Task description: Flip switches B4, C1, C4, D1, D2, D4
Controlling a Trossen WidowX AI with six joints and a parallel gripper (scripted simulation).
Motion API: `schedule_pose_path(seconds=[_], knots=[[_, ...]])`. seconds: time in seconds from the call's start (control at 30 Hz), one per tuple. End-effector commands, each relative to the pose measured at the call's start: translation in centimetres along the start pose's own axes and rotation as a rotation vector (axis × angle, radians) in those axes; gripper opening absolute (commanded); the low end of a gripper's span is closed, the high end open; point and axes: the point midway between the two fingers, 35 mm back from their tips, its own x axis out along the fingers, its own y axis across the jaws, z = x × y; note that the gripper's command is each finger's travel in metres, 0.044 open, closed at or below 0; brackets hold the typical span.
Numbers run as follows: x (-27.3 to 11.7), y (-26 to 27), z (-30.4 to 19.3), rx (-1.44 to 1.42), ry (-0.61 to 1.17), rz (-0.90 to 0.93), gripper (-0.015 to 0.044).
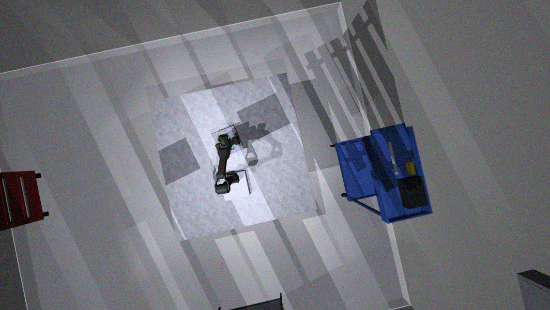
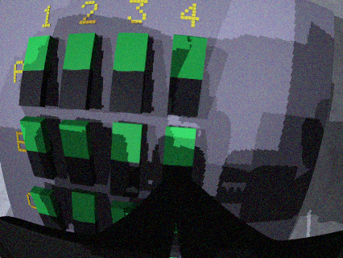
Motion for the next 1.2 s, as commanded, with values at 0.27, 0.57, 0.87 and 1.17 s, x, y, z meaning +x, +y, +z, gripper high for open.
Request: schedule_pose_path(seconds=[0.27,0.57,0.87,1.17], knots=[[0.3,0.0,-0.2,0.0,0.003,0.001,0.0],[0.4,0.0,-0.2,0.0,0.003,0.001,0.0],[-0.7,0.0,0.1,-0.001,0.006,0.001,0.0],[-6.1,0.0,0.1,0.0,0.031,0.001,0.0]])
